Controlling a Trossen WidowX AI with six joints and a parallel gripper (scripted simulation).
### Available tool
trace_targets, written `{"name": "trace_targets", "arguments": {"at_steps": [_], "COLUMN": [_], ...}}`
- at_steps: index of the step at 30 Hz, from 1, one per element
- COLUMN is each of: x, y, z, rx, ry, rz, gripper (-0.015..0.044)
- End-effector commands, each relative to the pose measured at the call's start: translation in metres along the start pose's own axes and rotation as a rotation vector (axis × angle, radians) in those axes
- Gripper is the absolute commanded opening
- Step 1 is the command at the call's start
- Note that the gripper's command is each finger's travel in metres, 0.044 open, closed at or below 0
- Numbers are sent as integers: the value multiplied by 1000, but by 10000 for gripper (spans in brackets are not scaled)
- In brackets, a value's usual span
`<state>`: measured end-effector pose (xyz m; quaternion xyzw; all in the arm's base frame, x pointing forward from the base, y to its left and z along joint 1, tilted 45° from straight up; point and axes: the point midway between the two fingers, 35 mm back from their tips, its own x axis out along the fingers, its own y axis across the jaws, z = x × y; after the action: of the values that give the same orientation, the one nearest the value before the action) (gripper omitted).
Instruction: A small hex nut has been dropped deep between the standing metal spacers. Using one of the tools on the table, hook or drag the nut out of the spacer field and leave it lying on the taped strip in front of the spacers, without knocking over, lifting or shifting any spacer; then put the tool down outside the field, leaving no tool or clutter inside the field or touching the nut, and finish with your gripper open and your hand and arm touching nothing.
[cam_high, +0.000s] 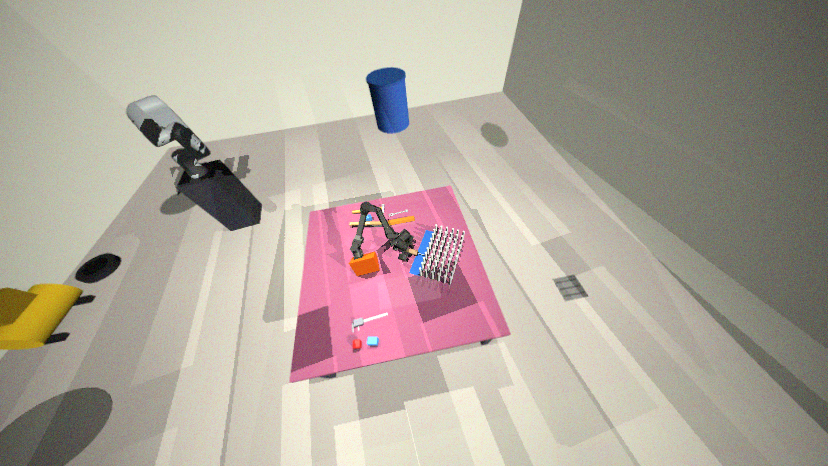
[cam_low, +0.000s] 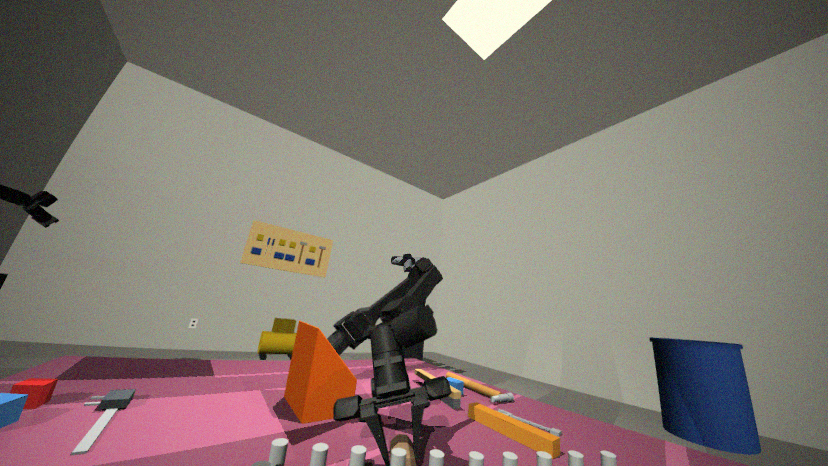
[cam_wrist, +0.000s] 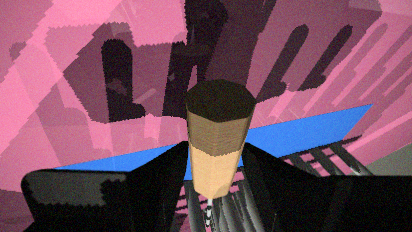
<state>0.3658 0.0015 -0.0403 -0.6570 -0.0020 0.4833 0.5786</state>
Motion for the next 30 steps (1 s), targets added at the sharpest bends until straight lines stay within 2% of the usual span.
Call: {"name": "trace_targets", "arguments": {"at_steps": [1, 30], "x": [0, 7], "y": [-5, -5], "z": [-7, -24], "rx": [-15, -16], "ry": [9, 10], "rz": [-12, -12], "gripper": [0, 0]}}
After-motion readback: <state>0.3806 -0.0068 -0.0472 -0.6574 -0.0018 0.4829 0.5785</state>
